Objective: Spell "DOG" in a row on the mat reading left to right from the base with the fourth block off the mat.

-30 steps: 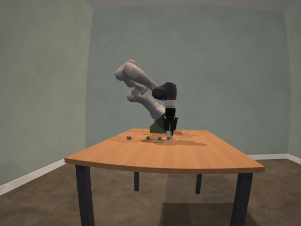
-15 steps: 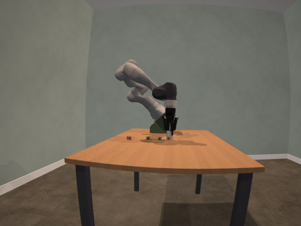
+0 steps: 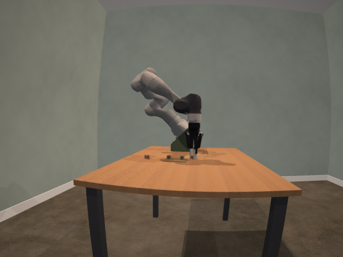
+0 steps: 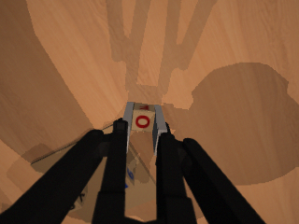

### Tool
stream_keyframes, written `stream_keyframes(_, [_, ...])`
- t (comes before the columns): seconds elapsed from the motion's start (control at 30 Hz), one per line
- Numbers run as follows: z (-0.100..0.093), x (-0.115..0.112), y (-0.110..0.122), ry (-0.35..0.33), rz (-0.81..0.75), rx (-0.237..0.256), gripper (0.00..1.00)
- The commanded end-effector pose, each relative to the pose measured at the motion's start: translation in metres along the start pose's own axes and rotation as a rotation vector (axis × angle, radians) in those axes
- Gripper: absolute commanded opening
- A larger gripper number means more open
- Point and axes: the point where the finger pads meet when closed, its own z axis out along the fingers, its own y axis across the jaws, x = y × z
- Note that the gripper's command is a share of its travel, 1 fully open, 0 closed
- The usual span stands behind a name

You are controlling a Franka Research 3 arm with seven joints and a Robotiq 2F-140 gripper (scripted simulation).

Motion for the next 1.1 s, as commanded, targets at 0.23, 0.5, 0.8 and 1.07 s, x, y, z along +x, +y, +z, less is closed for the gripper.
stream_keyframes(0.23, [-0.031,0.000,0.001,-0.001,0.004,-0.003,0.13])
stream_keyframes(0.5, [-0.088,0.000,0.001,-0.001,0.004,-0.003,0.13])
stream_keyframes(0.8, [-0.100,0.000,0.001,-0.001,0.004,-0.003,0.13])
stream_keyframes(1.07, [-0.100,0.000,0.001,-0.001,0.012,-0.003,0.13])
